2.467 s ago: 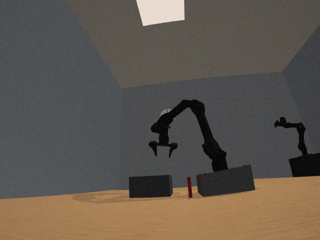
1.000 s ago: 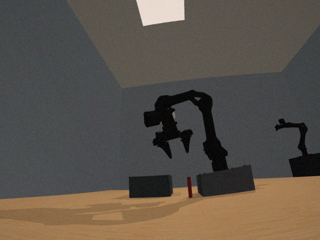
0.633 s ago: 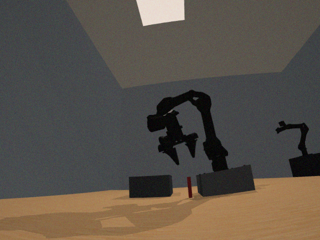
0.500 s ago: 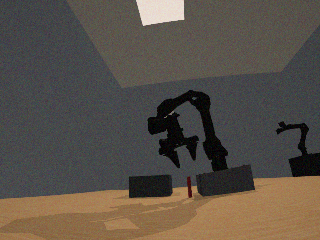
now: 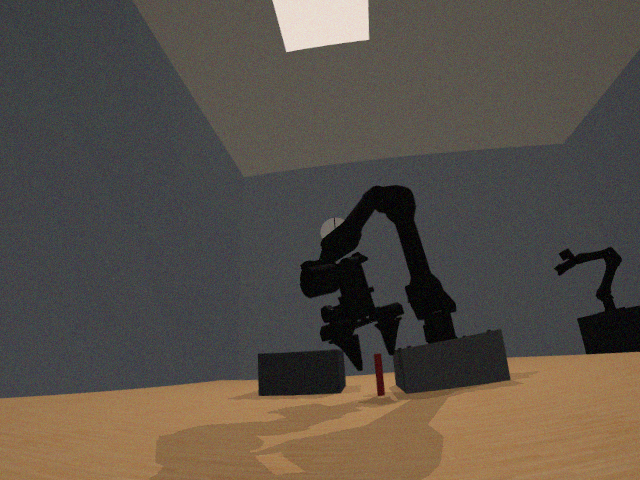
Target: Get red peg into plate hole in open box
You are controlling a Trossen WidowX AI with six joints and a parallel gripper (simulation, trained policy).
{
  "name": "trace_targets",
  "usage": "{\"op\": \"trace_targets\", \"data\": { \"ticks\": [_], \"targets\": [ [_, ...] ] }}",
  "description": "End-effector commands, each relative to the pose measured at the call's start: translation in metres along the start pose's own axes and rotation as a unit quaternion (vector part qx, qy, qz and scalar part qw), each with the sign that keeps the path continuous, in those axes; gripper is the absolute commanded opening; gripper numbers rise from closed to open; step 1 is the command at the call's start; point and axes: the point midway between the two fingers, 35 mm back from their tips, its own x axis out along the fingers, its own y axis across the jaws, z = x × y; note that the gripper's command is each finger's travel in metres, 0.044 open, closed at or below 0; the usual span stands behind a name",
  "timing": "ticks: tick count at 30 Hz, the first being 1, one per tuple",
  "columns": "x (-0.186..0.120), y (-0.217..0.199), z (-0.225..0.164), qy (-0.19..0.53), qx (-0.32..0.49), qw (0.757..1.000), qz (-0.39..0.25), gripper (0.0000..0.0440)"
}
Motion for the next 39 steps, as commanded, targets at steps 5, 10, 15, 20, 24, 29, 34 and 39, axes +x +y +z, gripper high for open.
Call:
{"op": "trace_targets", "data": {
  "ticks": [5, 10, 15, 20, 24, 29, 34, 39],
  "targets": [
    [0.029, 0.006, 0.002, -0.007, -0.008, 1.000, 0.010, 0.0425],
    [0.045, 0.005, 0.001, -0.003, -0.010, 1.000, 0.002, 0.0307],
    [0.056, 0.000, 0.000, 0.001, -0.009, 1.000, -0.014, 0.0176],
    [0.061, -0.004, -0.001, 0.005, -0.011, 0.999, -0.034, 0.0052],
    [0.060, -0.005, -0.001, 0.001, -0.017, 0.999, -0.044, 0.0000],
    [0.043, 0.004, 0.004, -0.014, -0.026, 0.999, -0.033, 0.0000],
    [0.022, 0.009, 0.010, -0.027, -0.031, 0.999, -0.021, 0.0000],
    [0.000, 0.011, 0.018, -0.040, -0.030, 0.999, -0.014, 0.0000]
  ]
}}
